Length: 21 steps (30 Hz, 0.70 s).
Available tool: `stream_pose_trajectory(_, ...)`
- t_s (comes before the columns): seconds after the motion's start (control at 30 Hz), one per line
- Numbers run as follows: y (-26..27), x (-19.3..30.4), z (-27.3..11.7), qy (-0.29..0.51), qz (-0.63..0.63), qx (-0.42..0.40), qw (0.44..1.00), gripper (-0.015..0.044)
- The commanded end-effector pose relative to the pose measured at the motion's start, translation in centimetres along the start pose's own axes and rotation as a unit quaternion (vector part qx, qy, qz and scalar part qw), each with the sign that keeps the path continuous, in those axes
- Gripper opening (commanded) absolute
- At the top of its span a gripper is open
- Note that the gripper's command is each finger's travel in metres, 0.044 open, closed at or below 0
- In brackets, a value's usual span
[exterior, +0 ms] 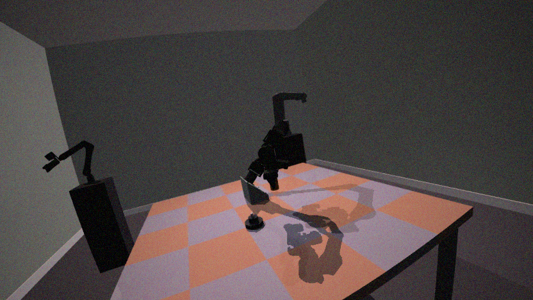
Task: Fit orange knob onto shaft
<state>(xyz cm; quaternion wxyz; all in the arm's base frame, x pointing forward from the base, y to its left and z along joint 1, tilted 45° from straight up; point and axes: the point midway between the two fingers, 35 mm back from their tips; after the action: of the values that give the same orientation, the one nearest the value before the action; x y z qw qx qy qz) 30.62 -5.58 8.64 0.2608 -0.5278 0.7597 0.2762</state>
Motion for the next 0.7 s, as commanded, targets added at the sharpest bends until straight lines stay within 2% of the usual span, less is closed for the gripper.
stream_pose_trajectory(0.0, -1.0, 1.4, 0.1, 0.003, -0.002, 0.004, 1.0, 0.0)
stream_pose_trajectory(0.67, -3.8, 6.8, 1.8, 0.004, -0.003, 0.005, 1.0, 0.0)
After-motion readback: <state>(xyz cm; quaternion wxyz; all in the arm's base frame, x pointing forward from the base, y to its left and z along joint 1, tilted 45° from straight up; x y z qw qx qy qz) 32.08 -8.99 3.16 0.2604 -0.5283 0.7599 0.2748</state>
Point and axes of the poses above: the point midway between the two fingers, 35 mm back from their tips, its own z axis out along the fingers, its own y axis across the jaws, x = y × z, and after that the axes turned 13 degrees about -z, right-handed
